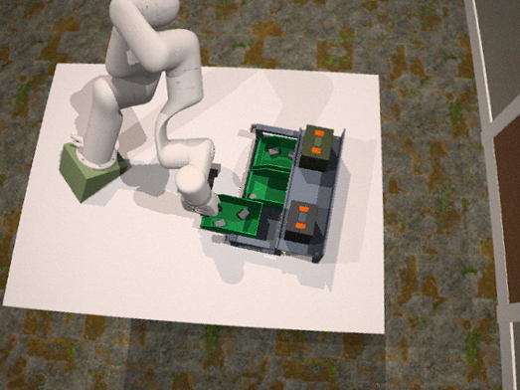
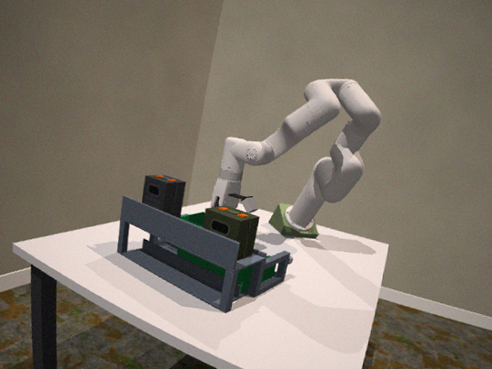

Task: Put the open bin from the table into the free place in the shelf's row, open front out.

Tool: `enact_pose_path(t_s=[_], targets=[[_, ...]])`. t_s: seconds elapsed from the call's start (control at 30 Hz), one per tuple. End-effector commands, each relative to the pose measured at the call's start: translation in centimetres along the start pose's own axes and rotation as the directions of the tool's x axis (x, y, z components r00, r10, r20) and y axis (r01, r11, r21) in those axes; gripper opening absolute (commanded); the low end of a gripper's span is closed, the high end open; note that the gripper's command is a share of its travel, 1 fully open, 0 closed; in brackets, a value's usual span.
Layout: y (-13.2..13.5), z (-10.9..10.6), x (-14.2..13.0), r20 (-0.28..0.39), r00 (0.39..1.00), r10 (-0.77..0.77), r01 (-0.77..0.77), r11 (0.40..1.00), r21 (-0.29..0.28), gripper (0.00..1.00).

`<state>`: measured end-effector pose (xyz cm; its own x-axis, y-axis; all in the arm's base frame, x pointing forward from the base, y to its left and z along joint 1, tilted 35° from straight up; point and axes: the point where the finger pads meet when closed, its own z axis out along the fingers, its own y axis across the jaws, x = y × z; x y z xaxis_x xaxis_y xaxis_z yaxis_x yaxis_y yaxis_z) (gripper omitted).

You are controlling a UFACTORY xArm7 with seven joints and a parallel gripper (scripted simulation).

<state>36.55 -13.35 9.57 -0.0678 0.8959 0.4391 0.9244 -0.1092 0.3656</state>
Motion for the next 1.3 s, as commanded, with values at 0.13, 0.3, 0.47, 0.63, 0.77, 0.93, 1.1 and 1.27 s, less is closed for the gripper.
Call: enact_pose_path(t_s=[0.13,0.3,0.47,0.63,0.77,0.93,1.1,1.27], targets=[[0.6,-0.1,-0.1,0.003,1.0,0.0,0.0,1.0,-0.003,0.0],[0.6,-0.1,-0.1,0.003,1.0,0.0,0.0,1.0,-0.003,0.0],[1.4,-0.1,-0.1,0.003,1.0,0.0,0.0,1.0,-0.003,0.0],[1.6,-0.1,-0.1,0.003,1.0,0.0,0.0,1.0,-0.003,0.0],[1.6,-0.1,-0.1,0.003,1.0,0.0,0.0,1.0,-0.003,0.0],[1.8,-0.1,-0.1,0.003,1.0,0.0,0.0,1.0,-0.003,0.0],[2.6,-0.1,-0.1,0.003,1.0,0.0,0.0,1.0,-0.003,0.0],[2.6,-0.1,-0.1,0.003,1.0,0.0,0.0,1.0,-0.003,0.0]])
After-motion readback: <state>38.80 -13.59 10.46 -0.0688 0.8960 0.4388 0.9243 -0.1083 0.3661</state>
